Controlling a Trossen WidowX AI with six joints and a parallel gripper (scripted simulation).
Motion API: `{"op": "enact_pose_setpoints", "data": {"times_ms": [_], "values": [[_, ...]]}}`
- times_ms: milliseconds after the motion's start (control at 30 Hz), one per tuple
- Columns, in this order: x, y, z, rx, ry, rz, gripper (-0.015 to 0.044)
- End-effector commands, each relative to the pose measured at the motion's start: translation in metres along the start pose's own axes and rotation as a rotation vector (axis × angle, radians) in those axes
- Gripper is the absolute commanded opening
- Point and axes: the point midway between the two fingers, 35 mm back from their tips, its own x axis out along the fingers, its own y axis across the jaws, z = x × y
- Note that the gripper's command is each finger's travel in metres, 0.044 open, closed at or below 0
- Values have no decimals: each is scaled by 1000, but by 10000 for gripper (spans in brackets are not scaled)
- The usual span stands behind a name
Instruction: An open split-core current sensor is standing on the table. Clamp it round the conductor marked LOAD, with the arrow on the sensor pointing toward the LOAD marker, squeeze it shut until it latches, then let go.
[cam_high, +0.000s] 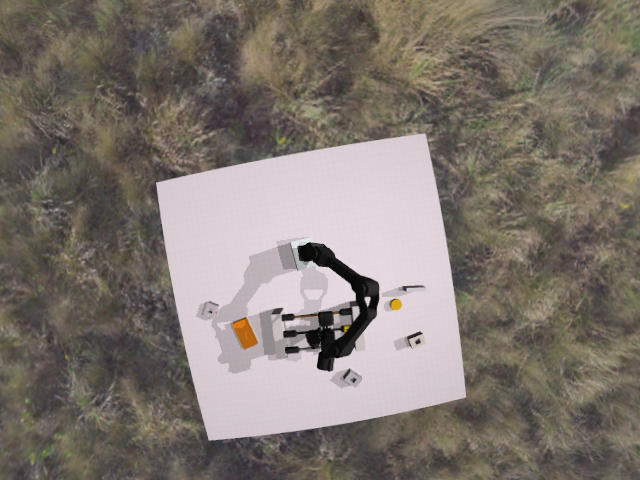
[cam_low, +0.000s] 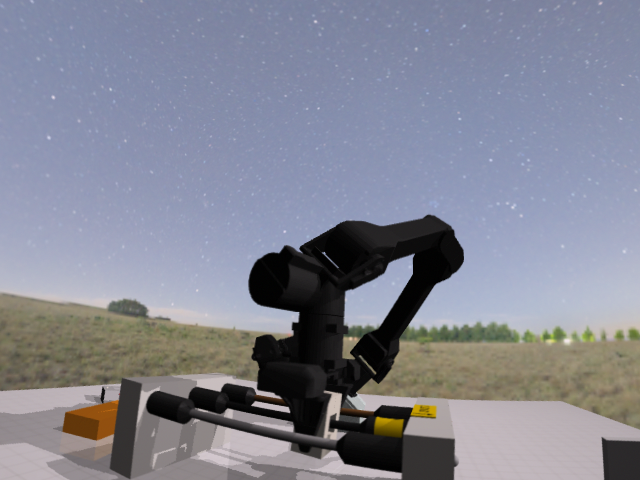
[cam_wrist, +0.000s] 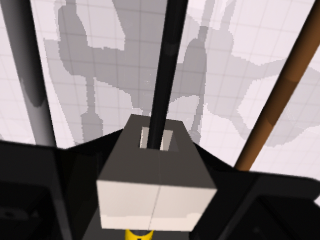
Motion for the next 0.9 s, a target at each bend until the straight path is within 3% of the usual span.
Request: {"op": "enact_pose_setpoints", "data": {"times_ms": [0, 100, 667, 867], "values": [[0, 0, 0, 0, 0, 0, 0], [0, 0, 0, 0, 0, 0, 0], [-1, 0, 0, -1, 0, 9, 440], [0, 0, 0, -2, 0, 2, 282]]}}
